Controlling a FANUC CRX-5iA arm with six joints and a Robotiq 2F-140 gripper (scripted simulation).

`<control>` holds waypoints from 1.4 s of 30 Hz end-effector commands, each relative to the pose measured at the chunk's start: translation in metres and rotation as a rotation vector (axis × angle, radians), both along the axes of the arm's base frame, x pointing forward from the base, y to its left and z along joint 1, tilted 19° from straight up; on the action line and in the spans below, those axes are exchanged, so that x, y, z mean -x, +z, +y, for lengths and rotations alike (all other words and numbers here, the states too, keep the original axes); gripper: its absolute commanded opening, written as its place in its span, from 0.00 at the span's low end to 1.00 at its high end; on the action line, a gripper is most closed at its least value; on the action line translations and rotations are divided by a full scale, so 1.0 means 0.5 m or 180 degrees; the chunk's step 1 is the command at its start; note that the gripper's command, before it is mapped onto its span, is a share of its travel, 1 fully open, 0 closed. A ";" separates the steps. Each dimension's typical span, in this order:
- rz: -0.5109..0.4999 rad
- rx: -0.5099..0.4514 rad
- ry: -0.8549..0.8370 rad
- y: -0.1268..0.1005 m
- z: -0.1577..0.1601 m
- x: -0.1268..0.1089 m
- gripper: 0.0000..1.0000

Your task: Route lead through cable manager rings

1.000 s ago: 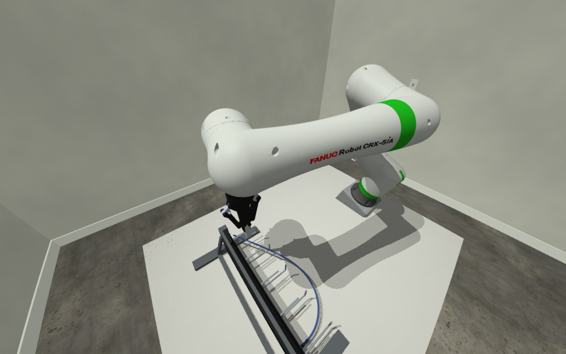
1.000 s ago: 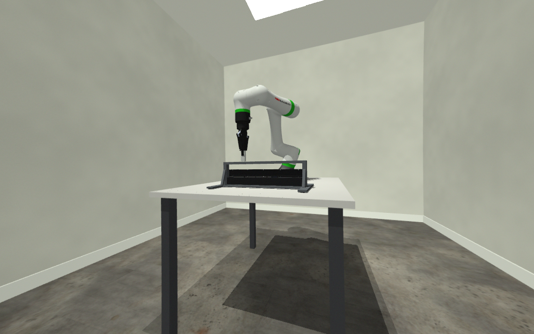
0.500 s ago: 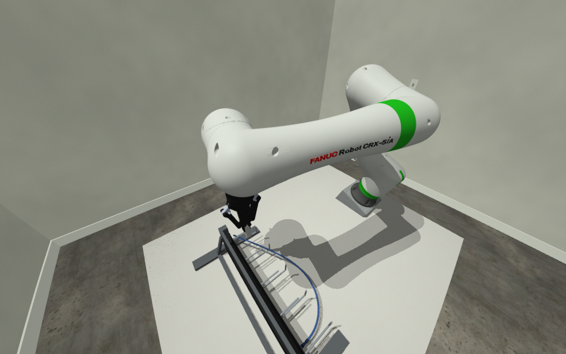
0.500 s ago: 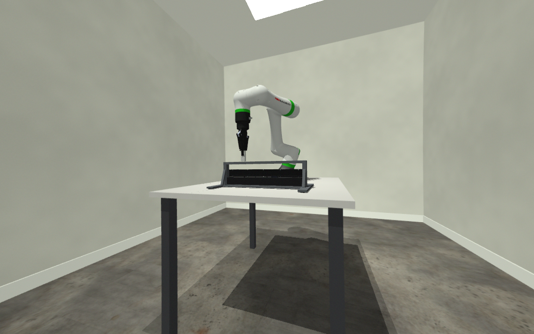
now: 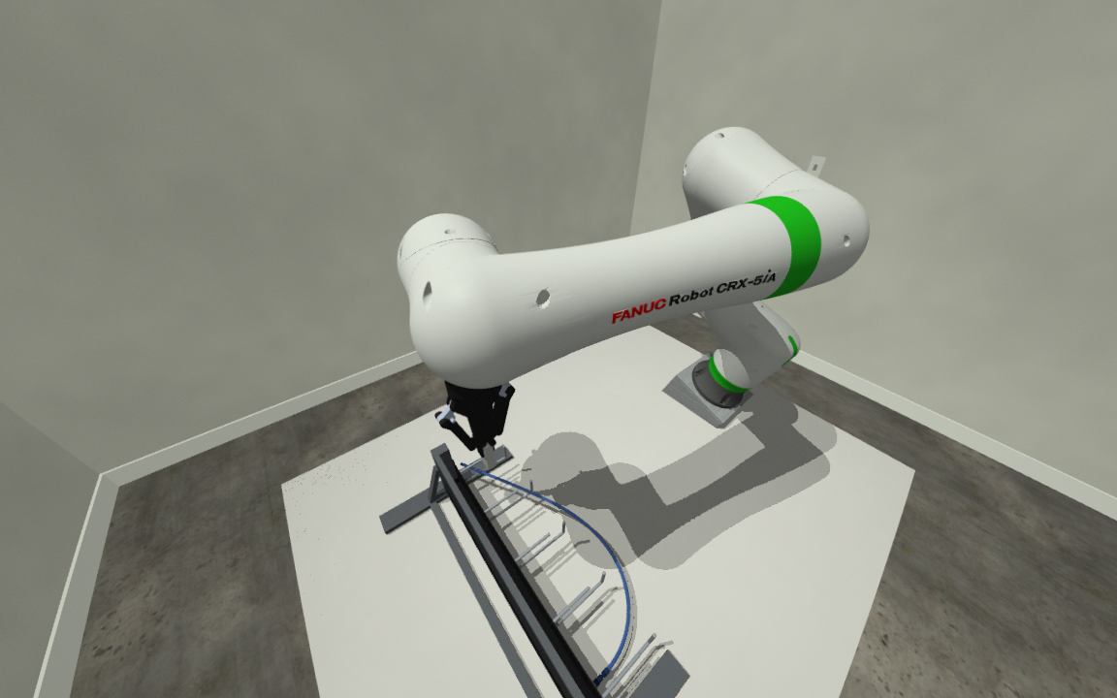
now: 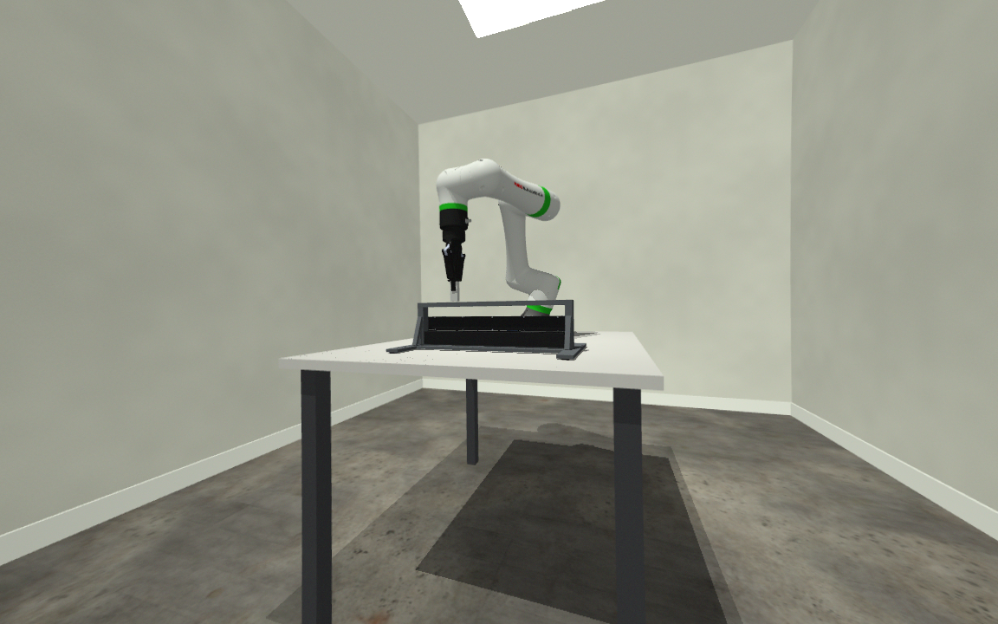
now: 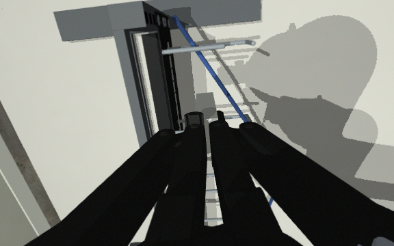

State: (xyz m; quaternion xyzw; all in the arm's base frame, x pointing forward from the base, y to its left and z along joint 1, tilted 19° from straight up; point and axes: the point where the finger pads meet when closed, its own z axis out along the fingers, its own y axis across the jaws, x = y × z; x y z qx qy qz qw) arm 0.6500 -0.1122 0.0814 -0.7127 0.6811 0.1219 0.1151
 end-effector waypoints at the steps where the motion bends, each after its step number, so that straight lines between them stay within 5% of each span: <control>1: -0.0001 0.0001 -0.0001 0.000 0.000 0.000 0.00; 40: -0.0001 0.0001 -0.0001 0.001 0.002 0.000 0.00; 42: 0.0003 0.0005 -0.0012 0.021 0.047 0.014 0.00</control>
